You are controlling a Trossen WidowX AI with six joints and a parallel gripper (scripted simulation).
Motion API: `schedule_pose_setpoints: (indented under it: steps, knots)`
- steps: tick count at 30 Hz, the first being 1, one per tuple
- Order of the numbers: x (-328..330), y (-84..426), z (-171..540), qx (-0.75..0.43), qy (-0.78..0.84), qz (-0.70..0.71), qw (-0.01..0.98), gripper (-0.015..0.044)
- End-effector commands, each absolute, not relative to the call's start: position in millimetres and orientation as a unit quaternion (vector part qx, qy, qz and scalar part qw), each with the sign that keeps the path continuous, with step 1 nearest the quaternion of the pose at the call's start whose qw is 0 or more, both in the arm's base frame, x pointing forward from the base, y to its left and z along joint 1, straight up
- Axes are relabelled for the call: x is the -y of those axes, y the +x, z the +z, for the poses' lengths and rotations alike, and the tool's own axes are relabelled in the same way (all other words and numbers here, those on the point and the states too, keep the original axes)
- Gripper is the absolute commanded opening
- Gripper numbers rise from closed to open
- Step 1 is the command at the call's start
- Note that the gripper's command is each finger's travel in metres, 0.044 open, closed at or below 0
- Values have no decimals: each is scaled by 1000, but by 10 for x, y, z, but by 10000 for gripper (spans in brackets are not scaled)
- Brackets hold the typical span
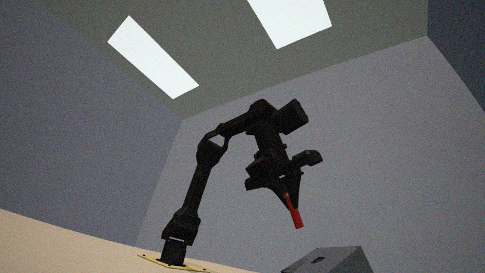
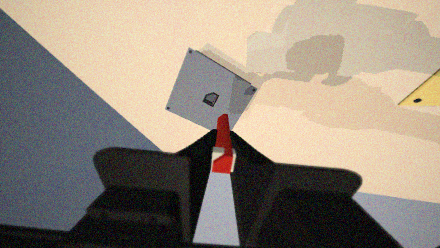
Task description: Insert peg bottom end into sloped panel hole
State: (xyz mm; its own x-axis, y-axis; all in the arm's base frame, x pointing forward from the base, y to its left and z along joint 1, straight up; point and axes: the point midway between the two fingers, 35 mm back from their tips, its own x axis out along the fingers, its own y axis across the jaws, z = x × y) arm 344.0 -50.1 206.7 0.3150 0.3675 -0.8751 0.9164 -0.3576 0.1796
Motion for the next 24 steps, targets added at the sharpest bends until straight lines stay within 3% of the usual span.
schedule_pose_setpoints:
  steps: [1, 24]
  knots:
    - [535, 3446, 2088, -426, 744, -392, 333, 0]
    - [580, 3543, 1953, -381, 784, -416, 261, 0]
